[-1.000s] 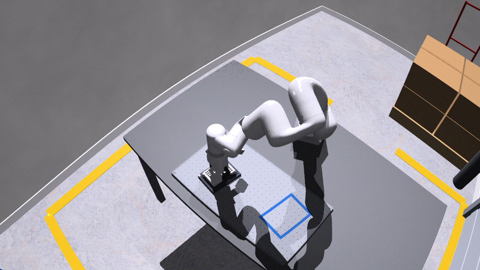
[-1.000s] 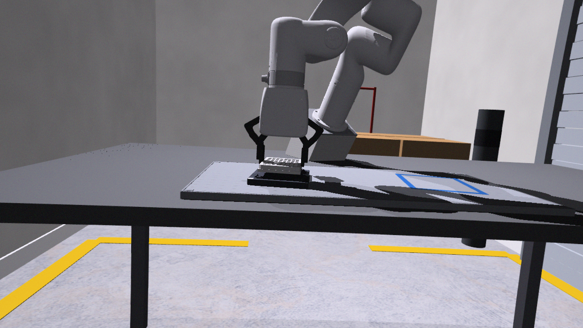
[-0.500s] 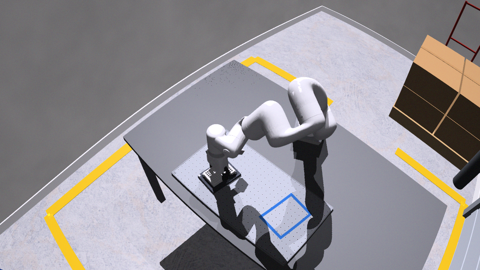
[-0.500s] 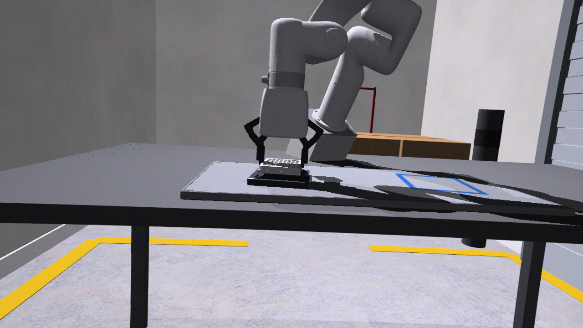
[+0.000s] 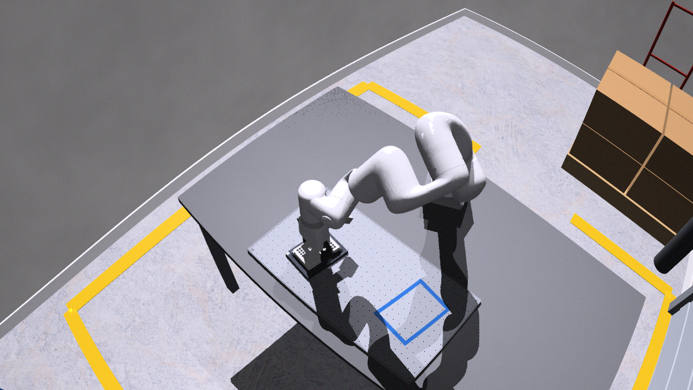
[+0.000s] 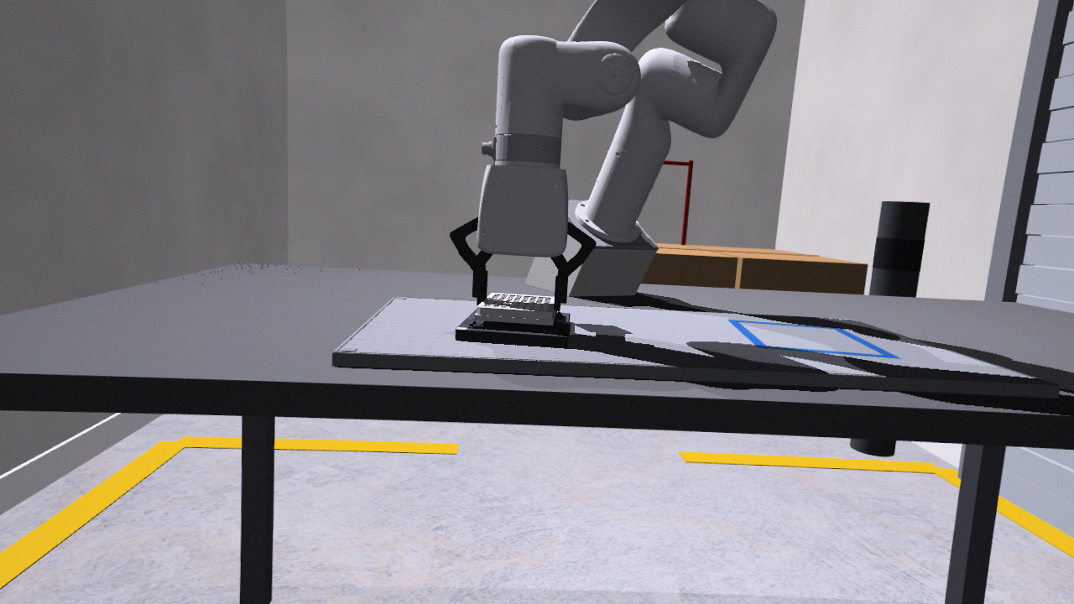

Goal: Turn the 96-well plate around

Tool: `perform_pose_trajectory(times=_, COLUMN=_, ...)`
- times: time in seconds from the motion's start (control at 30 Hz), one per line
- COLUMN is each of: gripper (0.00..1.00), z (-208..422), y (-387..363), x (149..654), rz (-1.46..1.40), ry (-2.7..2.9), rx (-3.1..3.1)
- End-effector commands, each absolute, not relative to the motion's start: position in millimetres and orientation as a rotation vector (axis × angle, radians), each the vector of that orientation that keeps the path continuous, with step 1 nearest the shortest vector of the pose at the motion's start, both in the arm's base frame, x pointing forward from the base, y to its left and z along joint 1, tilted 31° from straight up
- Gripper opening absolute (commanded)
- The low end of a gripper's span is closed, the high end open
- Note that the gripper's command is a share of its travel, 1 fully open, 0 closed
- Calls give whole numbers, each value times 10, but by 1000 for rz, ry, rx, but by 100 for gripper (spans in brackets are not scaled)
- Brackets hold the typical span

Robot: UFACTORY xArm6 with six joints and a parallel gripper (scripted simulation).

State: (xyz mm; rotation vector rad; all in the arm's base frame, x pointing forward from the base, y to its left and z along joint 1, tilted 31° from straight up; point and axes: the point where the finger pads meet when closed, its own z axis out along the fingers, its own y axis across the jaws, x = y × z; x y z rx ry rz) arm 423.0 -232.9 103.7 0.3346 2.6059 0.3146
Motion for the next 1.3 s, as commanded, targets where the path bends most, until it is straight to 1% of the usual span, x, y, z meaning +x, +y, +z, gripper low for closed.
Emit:
perform_pose_trajectory(times=0.0, gripper=0, z=1043, y=-2337, x=4239, rz=312, ry=2603, rx=334)
perform_pose_trajectory(times=1.27, gripper=0, z=995, y=-2328, x=4267, rz=312, ry=2603, rx=335)
